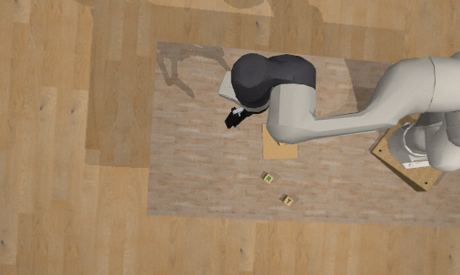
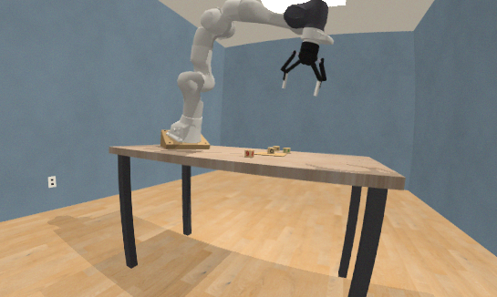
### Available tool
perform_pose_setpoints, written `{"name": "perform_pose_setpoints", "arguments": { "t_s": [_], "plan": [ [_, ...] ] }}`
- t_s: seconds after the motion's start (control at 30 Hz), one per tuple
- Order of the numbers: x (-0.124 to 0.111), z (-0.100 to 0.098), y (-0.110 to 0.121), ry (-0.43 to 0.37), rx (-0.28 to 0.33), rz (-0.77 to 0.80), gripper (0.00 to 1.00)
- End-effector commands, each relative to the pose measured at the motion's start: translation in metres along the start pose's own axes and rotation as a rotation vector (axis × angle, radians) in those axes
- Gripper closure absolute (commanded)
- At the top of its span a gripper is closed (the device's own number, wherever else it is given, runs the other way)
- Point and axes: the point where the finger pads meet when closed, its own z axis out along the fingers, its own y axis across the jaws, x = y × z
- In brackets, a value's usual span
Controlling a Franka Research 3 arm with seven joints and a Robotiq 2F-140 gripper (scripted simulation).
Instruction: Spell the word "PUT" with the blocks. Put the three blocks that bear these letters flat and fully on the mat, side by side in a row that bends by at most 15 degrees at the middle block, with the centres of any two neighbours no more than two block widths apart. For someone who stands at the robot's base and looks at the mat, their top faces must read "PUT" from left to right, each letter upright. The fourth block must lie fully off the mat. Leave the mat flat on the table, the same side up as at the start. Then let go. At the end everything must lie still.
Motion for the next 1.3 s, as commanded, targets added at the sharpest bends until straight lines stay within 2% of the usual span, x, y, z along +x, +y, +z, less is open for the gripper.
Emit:
{"name": "perform_pose_setpoints", "arguments": {
  "t_s": [0.0, 0.3, 0.37, 1.27],
  "plan": [
    [0.002, -0.003, 0.004, 0.0, -0.013, -0.138, 0.0],
    [0.005, -0.014, 0.007, 0.002, -0.016, -0.256, 0.0],
    [0.018, 0.006, 0.015, -0.001, -0.014, 0.0, 0.0],
    [0.036, 0.036, 0.031, -0.007, -0.011, 0.397, 0.0]
  ]
}}
